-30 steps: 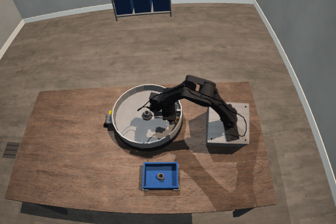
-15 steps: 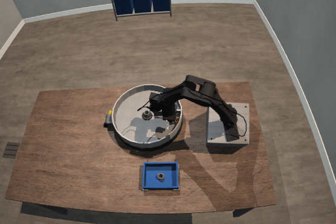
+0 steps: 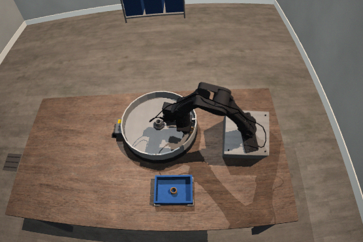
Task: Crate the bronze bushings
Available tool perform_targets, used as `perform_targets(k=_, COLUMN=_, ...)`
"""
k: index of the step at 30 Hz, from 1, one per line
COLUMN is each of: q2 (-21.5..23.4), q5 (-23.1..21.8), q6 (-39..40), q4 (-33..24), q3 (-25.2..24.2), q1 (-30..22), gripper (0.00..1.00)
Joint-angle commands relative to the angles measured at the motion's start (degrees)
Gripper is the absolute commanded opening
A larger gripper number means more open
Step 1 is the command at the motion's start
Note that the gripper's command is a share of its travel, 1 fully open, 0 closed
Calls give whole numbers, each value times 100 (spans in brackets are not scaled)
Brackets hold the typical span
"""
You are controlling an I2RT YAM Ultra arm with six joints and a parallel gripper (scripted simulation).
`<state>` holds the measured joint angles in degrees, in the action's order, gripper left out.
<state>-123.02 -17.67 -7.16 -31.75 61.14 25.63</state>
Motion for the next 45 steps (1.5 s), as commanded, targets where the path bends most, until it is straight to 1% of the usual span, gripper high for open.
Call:
perform_targets(k=1, q2=-91, q5=-42, q6=59, q4=116, q3=-55, q1=-4, gripper=13)
perform_targets(k=33, q2=-91, q5=-41, q6=51, q4=86, q3=-55, q1=-4, gripper=13)
perform_targets(k=34, q2=-91, q5=-41, q6=51, q4=86, q3=-55, q1=-4, gripper=0)
perform_targets(k=36, q2=-89, q5=39, q6=47, q4=62, q3=-55, q1=10, gripper=0)
perform_targets(k=45, q2=-89, q5=38, q6=48, q4=63, q3=-56, q1=21, gripper=0)
